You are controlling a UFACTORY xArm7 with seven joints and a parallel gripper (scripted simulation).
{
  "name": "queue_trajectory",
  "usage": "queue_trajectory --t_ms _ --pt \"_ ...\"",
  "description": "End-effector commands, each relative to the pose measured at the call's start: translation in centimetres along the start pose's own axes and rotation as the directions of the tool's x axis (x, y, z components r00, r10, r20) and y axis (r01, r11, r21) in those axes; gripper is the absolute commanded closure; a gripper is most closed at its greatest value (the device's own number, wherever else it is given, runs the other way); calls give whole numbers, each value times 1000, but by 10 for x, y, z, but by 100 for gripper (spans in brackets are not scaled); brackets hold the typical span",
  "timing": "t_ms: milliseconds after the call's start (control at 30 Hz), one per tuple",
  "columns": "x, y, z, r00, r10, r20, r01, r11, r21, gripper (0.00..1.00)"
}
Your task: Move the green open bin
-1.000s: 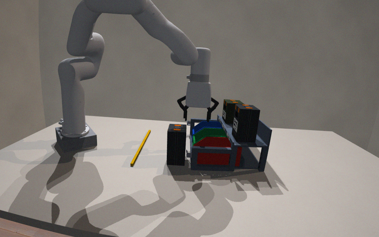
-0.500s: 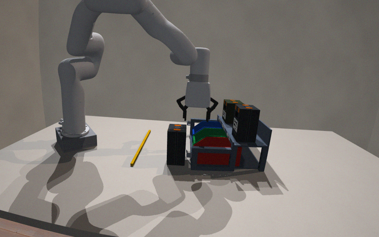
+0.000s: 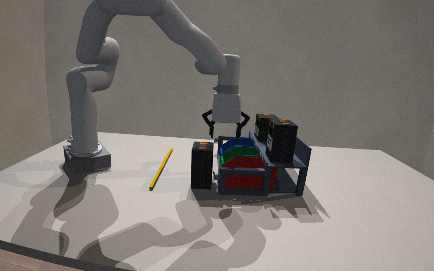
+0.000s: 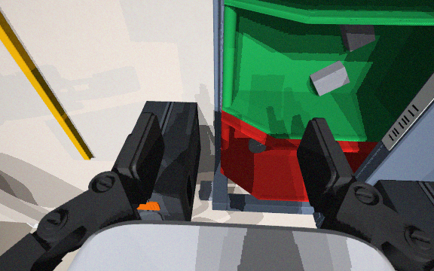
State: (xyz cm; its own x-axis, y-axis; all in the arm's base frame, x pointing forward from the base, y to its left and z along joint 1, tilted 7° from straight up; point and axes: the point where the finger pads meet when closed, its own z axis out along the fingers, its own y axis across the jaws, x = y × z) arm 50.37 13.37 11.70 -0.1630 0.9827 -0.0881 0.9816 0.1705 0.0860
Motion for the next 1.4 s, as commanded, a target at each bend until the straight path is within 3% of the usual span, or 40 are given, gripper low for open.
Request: queue_trajectory --t_ms 0,67,233,633,800,1367 --pt "0 2 -2 1000 0 0 0 1000 -5 0" --pt "0 2 -2 1000 0 0 0 1000 -5 0" --pt "0 0 28 1000 0 0 0 1000 -5 0" --pt "0 0 28 1000 0 0 0 1000 -5 0" --pt "0 -1 73 1000 0 0 0 1000 -5 0" --pt "0 -2 74 1000 0 0 0 1000 -5 0"
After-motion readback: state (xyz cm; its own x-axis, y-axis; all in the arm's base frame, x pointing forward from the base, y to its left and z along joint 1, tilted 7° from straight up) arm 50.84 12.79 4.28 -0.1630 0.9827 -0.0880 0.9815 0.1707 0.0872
